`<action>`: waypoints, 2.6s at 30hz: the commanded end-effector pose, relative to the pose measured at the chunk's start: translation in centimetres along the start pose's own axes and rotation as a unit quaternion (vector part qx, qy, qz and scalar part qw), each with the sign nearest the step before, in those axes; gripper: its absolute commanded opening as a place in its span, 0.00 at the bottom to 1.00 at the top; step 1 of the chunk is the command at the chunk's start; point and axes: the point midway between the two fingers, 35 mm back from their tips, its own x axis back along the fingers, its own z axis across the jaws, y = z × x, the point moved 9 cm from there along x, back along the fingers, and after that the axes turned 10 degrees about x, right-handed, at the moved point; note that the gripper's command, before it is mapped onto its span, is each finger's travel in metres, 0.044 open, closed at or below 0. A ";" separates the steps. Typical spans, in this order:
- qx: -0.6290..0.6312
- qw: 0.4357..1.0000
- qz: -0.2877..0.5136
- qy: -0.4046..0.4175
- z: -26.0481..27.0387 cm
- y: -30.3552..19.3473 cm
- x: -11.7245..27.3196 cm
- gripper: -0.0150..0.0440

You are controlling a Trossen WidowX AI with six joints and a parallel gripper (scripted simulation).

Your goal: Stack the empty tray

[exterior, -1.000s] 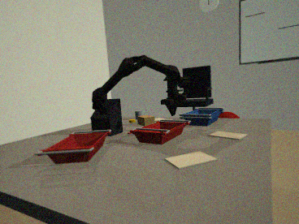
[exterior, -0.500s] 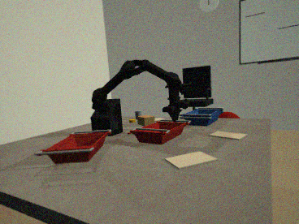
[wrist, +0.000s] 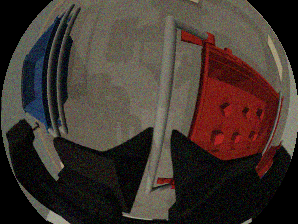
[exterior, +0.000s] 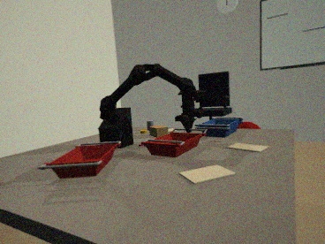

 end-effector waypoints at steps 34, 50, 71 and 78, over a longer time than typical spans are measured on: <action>-0.003 1.000 0.000 -0.005 -6.0 -1.0 3.5 0.40; 0.003 1.000 0.001 -0.008 -5.8 -1.1 2.9 0.40; 0.001 1.000 0.001 -0.008 -5.8 -1.1 3.0 0.25; 0.001 1.000 0.001 -0.008 -5.8 -1.1 3.0 0.25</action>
